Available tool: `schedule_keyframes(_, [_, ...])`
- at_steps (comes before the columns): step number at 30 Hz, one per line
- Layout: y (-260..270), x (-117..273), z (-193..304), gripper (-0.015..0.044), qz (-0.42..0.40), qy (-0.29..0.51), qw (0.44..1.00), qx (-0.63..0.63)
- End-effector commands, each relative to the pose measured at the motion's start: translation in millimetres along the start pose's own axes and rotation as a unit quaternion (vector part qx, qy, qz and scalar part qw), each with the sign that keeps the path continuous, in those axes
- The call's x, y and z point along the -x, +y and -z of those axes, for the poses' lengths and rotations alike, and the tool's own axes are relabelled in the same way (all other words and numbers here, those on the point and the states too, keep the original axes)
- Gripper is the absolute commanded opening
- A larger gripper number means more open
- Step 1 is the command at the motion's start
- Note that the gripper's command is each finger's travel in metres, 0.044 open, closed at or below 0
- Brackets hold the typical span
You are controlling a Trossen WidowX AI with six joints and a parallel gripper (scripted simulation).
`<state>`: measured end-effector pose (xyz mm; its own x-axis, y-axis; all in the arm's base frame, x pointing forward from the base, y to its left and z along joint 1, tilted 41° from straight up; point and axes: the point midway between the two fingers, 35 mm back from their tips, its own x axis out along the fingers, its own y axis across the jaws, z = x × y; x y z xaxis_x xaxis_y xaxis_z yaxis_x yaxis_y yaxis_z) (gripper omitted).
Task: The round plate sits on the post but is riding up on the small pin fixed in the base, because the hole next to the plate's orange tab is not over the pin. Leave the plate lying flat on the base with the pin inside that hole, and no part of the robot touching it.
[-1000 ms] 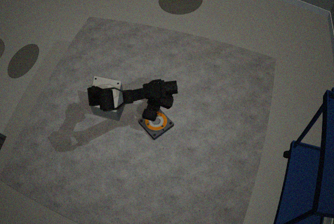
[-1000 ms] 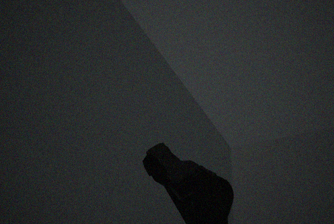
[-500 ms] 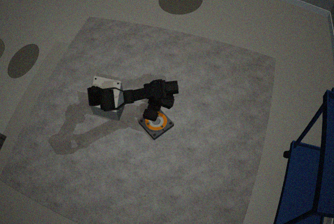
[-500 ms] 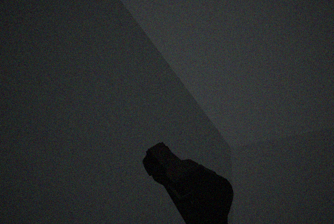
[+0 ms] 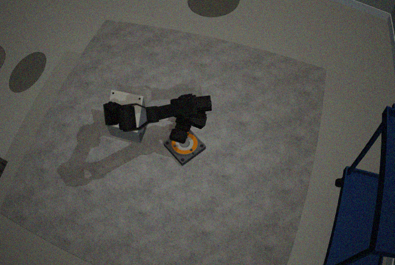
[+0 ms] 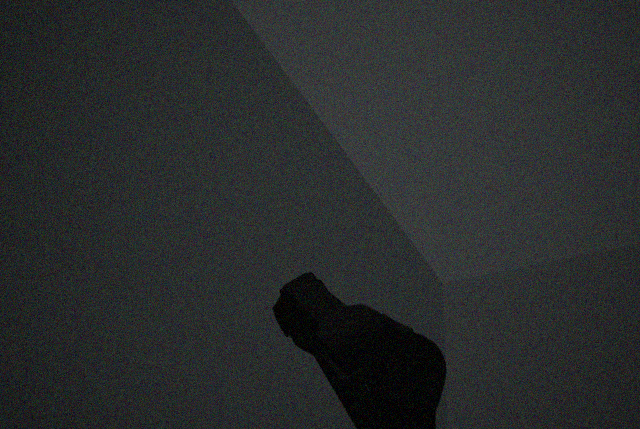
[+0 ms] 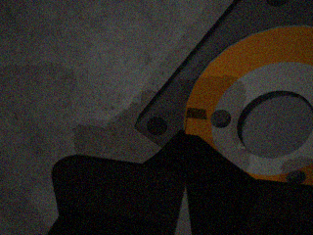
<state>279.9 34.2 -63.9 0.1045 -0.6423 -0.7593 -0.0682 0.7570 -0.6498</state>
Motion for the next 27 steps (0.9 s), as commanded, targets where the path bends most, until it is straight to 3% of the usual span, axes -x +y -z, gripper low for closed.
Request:
schedule_keyframes(1, [0.0,1.6,-7.8,0.0000,-0.001,-0.007,1.000,-0.004])
schedule_keyframes(27, [0.4,1.7,-12.5,0.0000,-0.001,-0.007,1.000,-0.004])
